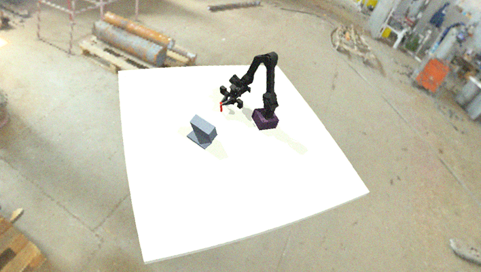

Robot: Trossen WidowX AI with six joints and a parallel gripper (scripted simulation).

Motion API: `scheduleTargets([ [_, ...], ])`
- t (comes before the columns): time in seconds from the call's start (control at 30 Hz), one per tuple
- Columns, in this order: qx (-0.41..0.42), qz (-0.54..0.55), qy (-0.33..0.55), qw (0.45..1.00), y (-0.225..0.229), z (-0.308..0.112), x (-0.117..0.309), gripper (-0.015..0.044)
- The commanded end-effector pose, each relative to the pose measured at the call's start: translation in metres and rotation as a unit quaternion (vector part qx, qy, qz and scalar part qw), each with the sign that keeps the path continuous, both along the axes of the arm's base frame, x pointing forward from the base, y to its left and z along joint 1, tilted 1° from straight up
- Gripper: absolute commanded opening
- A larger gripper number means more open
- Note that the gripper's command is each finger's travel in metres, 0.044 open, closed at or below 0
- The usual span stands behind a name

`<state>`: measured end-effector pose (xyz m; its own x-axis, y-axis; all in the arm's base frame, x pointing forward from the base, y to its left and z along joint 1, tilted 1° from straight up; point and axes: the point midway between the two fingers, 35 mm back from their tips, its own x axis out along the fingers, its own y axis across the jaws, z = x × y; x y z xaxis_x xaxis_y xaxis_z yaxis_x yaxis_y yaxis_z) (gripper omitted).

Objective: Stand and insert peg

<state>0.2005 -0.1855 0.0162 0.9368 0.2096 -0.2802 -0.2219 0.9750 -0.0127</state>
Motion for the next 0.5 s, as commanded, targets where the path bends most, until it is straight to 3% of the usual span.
scheduleTargets([
  [0.0,0.003,0.0,-0.018,1.0,-0.0011,0.0002,-0.0025,0.0049],
  [0.47,0.016,0.001,-0.077,0.997,-0.0028,-0.0026,-0.0114,0.0049],
])
